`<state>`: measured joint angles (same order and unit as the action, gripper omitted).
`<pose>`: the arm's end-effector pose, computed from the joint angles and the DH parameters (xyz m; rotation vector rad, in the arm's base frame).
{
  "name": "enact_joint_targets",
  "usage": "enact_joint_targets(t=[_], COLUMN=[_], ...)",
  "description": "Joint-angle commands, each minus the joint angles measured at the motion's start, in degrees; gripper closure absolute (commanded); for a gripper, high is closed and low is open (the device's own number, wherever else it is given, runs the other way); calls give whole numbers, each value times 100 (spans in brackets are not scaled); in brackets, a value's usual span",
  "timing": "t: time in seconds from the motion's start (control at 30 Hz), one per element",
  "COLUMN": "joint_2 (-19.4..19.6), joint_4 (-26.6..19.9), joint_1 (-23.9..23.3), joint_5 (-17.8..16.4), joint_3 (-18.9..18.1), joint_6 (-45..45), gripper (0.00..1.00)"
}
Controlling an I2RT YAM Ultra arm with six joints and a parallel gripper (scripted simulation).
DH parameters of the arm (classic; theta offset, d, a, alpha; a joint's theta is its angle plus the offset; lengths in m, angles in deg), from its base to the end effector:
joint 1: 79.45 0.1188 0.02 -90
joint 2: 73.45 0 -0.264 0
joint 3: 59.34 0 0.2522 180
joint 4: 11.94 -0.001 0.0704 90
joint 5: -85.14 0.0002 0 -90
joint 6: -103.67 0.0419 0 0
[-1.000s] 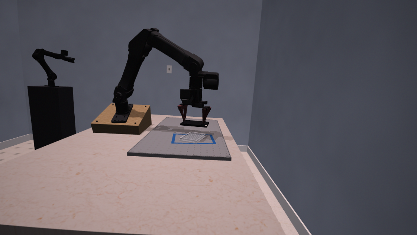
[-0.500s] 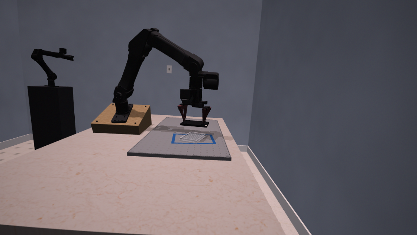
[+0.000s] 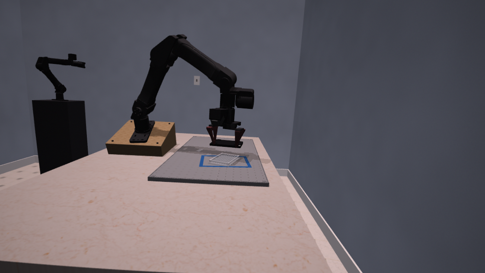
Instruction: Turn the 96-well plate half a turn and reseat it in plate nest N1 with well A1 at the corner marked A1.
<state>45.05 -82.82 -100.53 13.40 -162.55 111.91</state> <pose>0.3655 -0.1539 0.1743 2.4897 1.4393 -0.3013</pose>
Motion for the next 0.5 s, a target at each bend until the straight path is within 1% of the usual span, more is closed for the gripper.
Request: enact_joint_targets(t=[0.0,0.13,0.23,0.33,0.4,0.43,0.47], joint_2=[33,121,78,197,197,4,68], joint_4=[192,327,427,527,527,561,593], joint_1=[-16,-58,-56,-107,-107,-63,-80], joint_5=[36,29,23,18,18,18,17], joint_3=[134,211,266,319,319,289,353], joint_6=[-82,-114,-138,-162,-162,-170,-178], gripper=[0,0,0,0,0,0,0])
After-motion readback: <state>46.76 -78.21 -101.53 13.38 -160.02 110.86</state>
